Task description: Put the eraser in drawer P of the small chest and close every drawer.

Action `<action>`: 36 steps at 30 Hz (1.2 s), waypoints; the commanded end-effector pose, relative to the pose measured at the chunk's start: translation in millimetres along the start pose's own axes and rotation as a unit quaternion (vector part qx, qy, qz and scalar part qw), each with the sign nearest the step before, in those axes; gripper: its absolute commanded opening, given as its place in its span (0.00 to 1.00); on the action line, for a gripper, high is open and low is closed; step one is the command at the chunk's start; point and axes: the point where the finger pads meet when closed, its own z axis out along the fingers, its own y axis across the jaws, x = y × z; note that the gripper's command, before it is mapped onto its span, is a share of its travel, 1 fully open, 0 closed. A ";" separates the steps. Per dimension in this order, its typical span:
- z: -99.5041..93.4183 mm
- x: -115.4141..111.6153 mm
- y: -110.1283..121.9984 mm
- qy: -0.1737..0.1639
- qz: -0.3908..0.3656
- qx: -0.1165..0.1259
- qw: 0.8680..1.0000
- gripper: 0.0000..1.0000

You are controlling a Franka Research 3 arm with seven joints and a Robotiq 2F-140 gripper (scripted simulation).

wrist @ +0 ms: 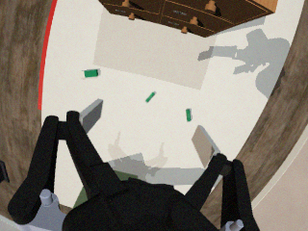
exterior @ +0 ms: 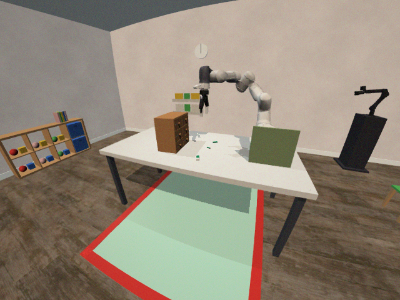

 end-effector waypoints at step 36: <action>51.7 48.7 -1.3 0.301 -0.019 0.005 0.953 1.00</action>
